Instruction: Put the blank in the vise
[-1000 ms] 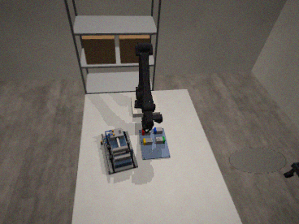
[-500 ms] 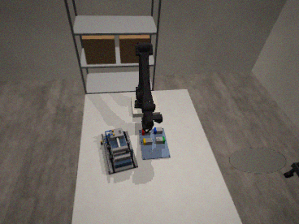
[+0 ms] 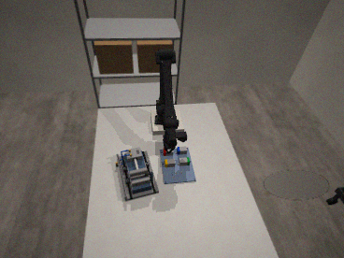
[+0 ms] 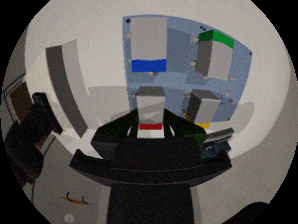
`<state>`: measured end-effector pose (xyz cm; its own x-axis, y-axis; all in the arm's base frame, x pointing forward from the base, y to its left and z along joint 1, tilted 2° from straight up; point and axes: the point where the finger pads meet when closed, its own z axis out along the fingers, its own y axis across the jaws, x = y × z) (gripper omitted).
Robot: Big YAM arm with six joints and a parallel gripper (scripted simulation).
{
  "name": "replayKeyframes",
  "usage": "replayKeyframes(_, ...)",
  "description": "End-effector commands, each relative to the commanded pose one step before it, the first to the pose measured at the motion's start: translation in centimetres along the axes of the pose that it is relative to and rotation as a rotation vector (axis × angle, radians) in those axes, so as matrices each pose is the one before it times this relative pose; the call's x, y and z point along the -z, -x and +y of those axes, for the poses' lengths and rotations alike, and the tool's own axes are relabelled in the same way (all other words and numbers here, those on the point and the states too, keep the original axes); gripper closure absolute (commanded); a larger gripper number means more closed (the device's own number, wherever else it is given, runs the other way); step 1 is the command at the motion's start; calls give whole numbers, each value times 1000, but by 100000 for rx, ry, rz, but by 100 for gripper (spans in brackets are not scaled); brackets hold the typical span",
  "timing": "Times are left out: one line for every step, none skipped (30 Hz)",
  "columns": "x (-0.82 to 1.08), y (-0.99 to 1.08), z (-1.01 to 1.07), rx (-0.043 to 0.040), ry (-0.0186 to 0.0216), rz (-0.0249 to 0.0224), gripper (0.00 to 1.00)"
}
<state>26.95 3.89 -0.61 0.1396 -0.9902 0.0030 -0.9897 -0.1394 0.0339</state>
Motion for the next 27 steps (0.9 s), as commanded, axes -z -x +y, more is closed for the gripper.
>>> replayKeyframes(551, -182, -995, 174, -2099, -367, 100)
replayKeyframes(251, 0, -98, 0, -249, 1, 100)
replayKeyframes(397, 0, -195, 1, -569, 2, 100)
replayKeyframes(406, -1, -438, 1, -1174, 4, 100)
replayKeyframes(400, -1, -517, 1, -1030, 4, 100)
replayKeyframes(163, 1, -38, 0, -79, 0, 100)
replayKeyframes(180, 1, -10, 0, -21, 0, 100)
replayKeyframes(214, 1, -11, 0, -24, 0, 100)
replayKeyframes(248, 1, -11, 0, -28, 0, 100)
replayKeyframes(0, 0, 0, 0, 0, 0, 100)
replayKeyframes(0, 0, 0, 0, 0, 0, 100)
replayKeyframes(284, 2, -14, 0, -31, 0, 100)
replayKeyframes(317, 2, -14, 0, -34, 0, 100)
replayKeyframes(349, 2, -15, 0, -37, 0, 100)
replayKeyframes(380, 2, -17, 0, -40, 0, 100)
replayKeyframes(408, 2, -16, 0, -42, 0, 100)
replayKeyframes(434, 3, -16, 0, -43, 0, 100)
replayKeyframes(457, 3, -16, 0, -44, 0, 100)
replayKeyframes(477, 3, -16, 0, -45, 0, 100)
replayKeyframes(494, 3, -16, 0, -45, 0, 100)
replayKeyframes(507, 3, -15, 0, -45, 0, 100)
replayKeyframes(517, 3, -14, 0, -44, 0, 100)
replayKeyframes(523, 3, -13, 0, -43, 0, 100)
replayKeyframes(525, 3, -12, 0, -42, 0, 100)
replayKeyframes(522, 3, -11, 0, -40, 0, 100)
replayKeyframes(516, 3, -10, 0, -38, 0, 100)
replayKeyframes(0, 0, 0, 0, 0, 0, 100)
